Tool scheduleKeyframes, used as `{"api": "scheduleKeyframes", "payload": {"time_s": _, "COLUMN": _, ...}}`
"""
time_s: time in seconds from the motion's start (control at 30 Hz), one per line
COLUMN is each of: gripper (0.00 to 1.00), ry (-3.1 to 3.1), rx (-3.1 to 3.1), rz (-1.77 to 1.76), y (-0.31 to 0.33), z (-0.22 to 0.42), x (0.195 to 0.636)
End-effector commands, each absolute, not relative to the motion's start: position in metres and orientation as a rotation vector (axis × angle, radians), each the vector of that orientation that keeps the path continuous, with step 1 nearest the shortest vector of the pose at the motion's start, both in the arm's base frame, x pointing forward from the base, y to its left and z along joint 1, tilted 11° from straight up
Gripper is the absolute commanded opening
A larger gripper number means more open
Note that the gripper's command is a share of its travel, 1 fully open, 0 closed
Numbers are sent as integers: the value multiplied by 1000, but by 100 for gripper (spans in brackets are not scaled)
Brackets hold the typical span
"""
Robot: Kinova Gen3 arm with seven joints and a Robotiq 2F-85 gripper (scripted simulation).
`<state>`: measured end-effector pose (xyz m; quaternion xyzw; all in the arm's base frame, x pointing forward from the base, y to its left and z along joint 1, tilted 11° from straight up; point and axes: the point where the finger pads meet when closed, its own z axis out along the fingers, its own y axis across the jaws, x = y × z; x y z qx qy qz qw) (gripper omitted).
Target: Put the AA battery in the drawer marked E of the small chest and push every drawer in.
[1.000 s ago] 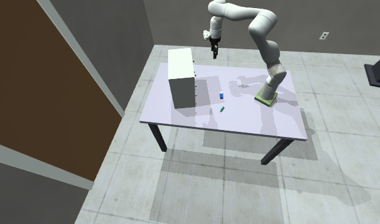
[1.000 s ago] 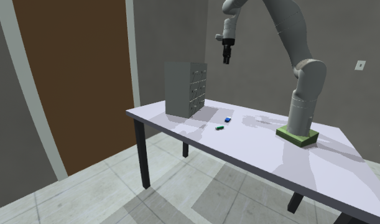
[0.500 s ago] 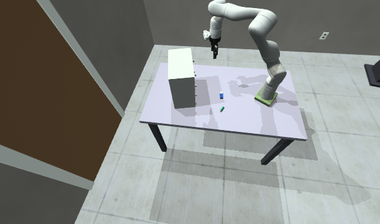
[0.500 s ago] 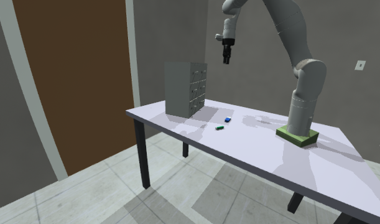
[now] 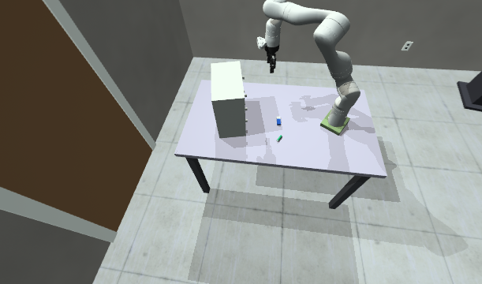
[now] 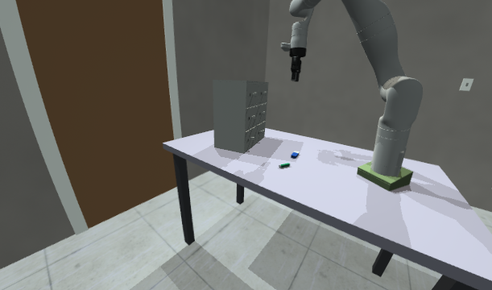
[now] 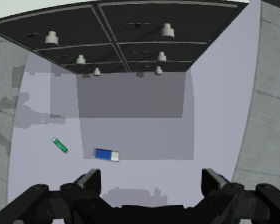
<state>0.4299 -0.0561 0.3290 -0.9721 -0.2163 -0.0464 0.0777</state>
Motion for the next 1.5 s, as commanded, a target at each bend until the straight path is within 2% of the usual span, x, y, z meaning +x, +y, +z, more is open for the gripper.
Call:
{"api": "scheduleKeyframes", "payload": {"time_s": 0.0, "gripper": 100, "ry": -640, "rx": -2913, "rz": -153, "y": -65, "z": 338, "x": 426}}
{"api": "scheduleKeyframes", "payload": {"time_s": 0.53, "gripper": 100, "ry": -640, "rx": -2913, "rz": -153, "y": -98, "z": 368, "x": 403}}
{"api": "scheduleKeyframes", "payload": {"time_s": 1.47, "gripper": 100, "ry": -622, "rx": -2881, "rz": -307, "y": -94, "z": 362, "x": 409}}
